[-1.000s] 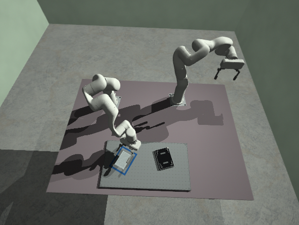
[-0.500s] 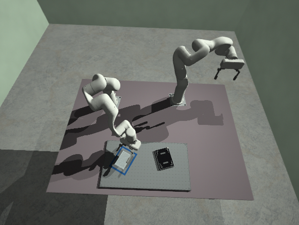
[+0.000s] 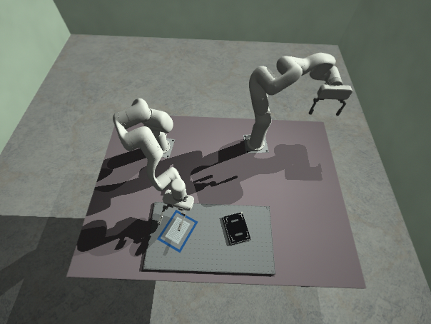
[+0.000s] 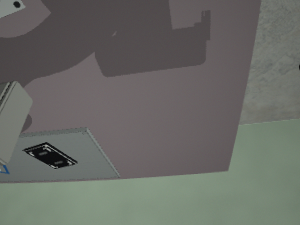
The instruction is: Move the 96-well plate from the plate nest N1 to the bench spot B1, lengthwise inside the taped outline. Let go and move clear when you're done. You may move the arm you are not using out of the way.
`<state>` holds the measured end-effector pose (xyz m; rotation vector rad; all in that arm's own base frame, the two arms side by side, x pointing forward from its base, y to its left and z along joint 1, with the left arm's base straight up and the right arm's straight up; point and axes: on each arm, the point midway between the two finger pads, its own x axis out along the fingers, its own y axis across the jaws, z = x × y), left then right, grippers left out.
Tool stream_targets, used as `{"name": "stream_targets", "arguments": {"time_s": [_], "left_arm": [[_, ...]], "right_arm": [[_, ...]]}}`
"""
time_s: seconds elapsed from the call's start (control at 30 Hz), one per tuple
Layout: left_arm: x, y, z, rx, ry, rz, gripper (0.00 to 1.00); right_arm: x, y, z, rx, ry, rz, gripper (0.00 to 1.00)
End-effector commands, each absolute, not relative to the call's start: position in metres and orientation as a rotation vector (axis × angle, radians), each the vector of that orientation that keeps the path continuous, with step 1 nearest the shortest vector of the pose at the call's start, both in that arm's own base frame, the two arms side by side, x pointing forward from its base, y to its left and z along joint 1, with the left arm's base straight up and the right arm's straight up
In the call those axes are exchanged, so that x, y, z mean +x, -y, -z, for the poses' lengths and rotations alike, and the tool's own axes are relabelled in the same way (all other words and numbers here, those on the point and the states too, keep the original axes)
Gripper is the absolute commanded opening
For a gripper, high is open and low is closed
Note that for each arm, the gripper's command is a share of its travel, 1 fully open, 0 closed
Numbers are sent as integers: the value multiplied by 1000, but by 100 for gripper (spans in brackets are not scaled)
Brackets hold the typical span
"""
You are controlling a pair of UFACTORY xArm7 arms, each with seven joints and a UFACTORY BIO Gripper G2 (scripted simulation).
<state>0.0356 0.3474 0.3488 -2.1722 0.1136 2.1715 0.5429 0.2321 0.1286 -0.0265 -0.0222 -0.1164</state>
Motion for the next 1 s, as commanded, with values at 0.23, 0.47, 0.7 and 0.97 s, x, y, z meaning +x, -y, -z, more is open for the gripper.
{"name": "stream_targets", "arguments": {"time_s": [0.23,0.47,0.7,0.97], "left_arm": [[36,-348,-350,-2170,-110,-2170,100],[36,-348,-350,-2170,-110,-2170,100],[36,-348,-350,-2170,-110,-2170,100],[36,-348,-350,-2170,-110,-2170,100]], "right_arm": [[542,-189,-165,1,3,0,37],[541,-169,-179,1,3,0,37],[539,-141,-200,1,3,0,37],[537,-108,-223,0,4,0,37]]}}
